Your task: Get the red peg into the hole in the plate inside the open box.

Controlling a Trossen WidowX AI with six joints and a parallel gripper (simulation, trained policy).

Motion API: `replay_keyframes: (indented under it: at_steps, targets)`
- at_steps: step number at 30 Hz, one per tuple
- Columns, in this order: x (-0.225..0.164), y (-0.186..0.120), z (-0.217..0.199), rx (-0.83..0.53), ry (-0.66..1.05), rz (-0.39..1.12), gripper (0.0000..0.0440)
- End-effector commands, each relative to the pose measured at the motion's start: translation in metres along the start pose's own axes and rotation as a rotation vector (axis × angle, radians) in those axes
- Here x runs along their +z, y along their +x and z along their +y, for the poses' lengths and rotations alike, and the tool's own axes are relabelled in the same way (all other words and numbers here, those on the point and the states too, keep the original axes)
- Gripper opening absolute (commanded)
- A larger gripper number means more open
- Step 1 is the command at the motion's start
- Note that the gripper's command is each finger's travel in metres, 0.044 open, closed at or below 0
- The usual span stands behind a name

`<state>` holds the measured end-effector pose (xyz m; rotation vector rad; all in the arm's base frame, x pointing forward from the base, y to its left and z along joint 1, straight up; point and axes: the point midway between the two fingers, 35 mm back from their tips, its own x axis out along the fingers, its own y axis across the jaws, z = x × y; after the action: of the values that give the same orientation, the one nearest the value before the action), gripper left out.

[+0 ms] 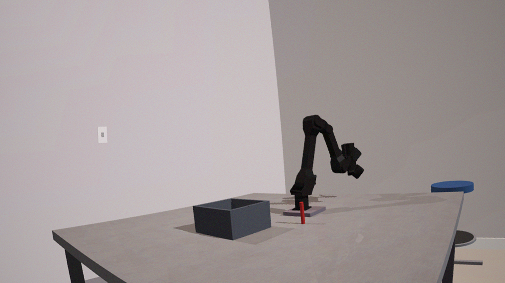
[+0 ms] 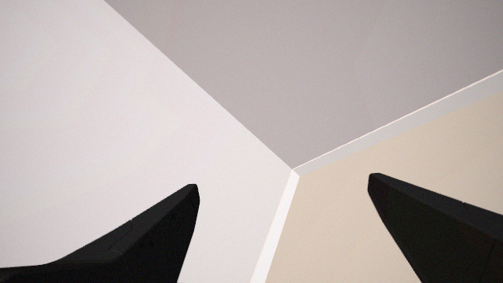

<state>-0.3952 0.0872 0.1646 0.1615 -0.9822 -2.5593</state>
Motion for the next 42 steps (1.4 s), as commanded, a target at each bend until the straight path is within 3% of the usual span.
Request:
replay_keyframes:
  at_steps: [1, 3, 21, 42]
  targets:
    - [0.004, -0.002, -0.003, -0.018, -0.003, -0.012, 0.042]
    - [0.013, -0.008, -0.012, -0.067, 0.006, -0.038, 0.044]
    - [0.055, -0.117, -0.103, -0.563, 0.334, -0.239, 0.044]
    - [0.03, -0.288, -0.139, -1.09, 0.769, -0.496, 0.044]
